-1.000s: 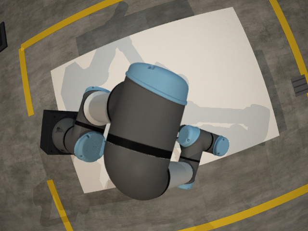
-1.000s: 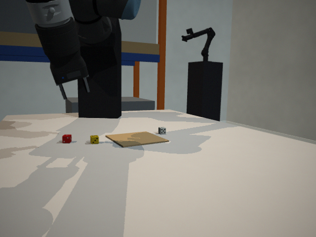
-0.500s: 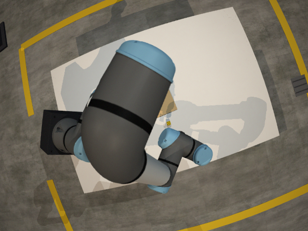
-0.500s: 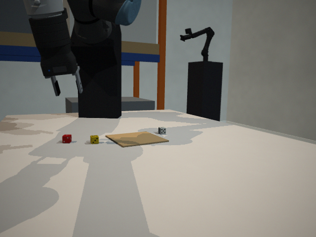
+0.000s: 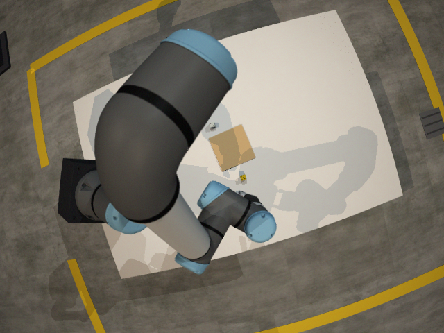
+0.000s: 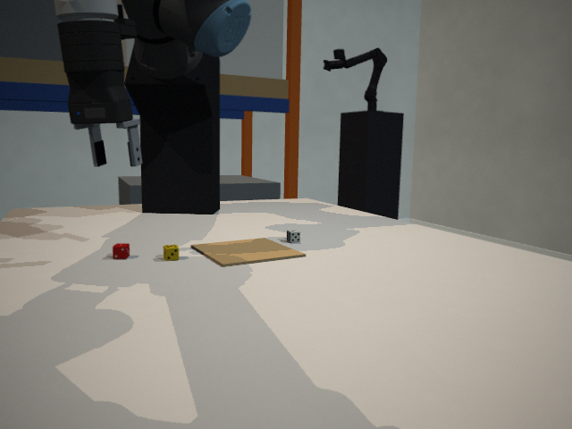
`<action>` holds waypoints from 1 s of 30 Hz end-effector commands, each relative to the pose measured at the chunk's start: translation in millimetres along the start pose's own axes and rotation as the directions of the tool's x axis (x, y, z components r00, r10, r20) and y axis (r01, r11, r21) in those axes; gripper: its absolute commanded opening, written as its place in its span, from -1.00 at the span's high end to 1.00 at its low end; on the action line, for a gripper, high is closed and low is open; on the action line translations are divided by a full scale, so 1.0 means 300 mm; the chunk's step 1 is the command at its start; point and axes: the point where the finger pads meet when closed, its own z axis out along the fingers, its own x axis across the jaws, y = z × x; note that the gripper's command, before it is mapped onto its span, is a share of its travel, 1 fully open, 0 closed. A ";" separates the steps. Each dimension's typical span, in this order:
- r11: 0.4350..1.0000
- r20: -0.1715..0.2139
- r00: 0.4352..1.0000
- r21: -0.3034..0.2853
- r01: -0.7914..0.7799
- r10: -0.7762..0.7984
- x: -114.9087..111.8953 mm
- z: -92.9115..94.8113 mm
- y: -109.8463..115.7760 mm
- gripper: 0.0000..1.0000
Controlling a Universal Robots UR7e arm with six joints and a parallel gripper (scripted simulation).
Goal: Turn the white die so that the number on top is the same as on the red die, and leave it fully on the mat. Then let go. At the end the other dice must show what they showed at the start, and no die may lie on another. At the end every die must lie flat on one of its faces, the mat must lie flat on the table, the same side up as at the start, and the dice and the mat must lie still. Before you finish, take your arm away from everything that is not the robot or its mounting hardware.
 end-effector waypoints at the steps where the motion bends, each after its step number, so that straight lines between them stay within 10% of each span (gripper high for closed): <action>1: 0.991 -0.001 0.995 -0.094 -0.098 0.098 -0.015 -0.006 -0.018 -1.00; 30: 0.970 -0.009 0.984 -0.167 -0.177 0.178 -0.024 -0.011 -0.038 -1.00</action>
